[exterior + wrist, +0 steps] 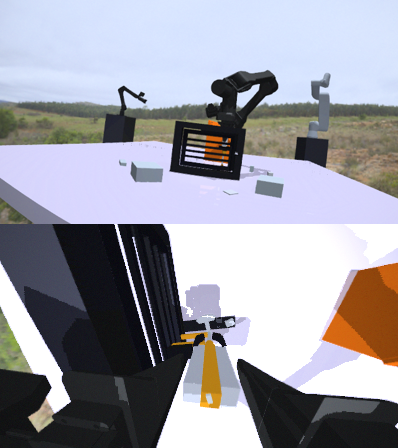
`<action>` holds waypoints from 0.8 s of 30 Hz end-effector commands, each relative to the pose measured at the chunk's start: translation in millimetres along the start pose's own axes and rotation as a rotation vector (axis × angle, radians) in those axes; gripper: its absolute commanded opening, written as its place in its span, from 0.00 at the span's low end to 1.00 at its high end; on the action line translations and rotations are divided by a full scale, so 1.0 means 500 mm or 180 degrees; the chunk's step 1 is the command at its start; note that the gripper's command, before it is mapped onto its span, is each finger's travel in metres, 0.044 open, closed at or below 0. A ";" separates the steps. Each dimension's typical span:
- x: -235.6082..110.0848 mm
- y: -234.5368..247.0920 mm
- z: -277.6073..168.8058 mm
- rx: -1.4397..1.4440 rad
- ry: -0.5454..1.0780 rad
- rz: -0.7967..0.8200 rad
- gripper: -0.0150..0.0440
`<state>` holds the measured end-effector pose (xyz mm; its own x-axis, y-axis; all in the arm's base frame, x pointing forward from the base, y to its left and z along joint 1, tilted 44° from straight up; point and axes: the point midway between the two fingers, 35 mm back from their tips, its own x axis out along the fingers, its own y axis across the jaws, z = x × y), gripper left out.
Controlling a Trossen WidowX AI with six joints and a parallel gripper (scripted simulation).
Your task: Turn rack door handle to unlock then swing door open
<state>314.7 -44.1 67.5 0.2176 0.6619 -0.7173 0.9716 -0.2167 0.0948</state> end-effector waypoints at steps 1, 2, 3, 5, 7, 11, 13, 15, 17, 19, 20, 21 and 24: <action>0.000 0.000 0.000 0.0035 -0.0002 0.0000 0.69; 0.000 0.000 0.000 0.0035 -0.0002 0.0000 0.68; 0.000 0.000 0.000 0.0035 -0.0002 0.0000 0.67; 0.000 0.000 0.000 0.0035 -0.0002 0.0000 0.65; 0.000 0.000 0.000 0.0035 -0.0002 0.0000 0.63; 0.000 0.000 0.000 0.0035 -0.0002 0.0000 0.58; 0.000 0.000 0.000 0.0035 -0.0002 0.0000 0.56; 0.000 0.000 0.000 0.0035 -0.0002 0.0000 0.53; 0.000 0.000 0.000 0.0035 -0.0002 0.0000 0.51; 0.000 0.000 0.000 0.0035 -0.0002 0.0000 0.49; 0.000 0.000 0.000 0.0035 -0.0002 0.0000 0.48; 0.000 0.000 0.000 0.0035 -0.0002 0.0000 0.47; 0.000 0.000 0.000 0.0035 -0.0002 0.0000 0.43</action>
<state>314.9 -44.1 67.5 0.2182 0.6616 -0.7174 0.9707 -0.2229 0.0897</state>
